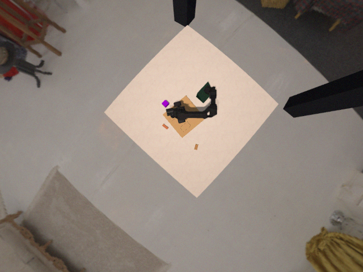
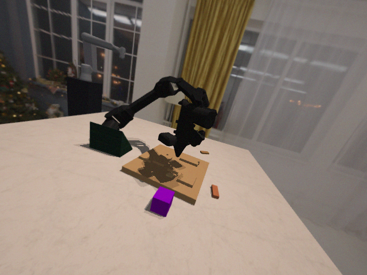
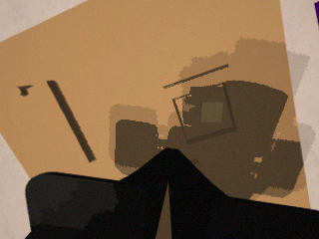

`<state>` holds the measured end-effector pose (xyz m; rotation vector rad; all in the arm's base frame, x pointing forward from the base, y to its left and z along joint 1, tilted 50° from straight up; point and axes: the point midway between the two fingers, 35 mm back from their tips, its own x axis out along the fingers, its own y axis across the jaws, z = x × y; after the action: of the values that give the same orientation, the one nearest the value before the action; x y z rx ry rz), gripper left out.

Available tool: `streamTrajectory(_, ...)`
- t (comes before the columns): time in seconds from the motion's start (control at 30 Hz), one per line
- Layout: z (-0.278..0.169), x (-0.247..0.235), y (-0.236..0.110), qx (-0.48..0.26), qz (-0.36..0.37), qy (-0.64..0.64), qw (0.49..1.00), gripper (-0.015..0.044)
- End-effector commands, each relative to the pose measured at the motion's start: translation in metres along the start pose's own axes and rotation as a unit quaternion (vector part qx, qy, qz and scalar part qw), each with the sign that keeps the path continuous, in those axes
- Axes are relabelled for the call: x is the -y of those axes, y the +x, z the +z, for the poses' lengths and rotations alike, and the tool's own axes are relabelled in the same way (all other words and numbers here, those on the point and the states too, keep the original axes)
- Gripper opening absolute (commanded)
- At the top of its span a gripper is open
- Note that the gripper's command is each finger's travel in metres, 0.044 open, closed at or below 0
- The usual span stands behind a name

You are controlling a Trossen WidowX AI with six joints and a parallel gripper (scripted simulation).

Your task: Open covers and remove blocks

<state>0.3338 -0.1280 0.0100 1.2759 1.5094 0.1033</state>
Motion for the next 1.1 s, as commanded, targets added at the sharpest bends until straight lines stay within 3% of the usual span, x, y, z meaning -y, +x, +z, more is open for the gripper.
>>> streamTrajectory(0.0,-0.025,0.000,-0.003,-0.002,-0.003,0.102,0.995,0.0000)
streamTrajectory(0.33,-0.082,0.000,-0.005,-0.003,-0.004,0.322,0.947,0.0000)
streamTrajectory(0.67,-0.138,0.007,0.001,-0.003,-0.006,0.522,0.853,0.0000)
streamTrajectory(1.07,-0.141,0.008,0.002,-0.003,-0.006,0.535,0.845,0.0000)
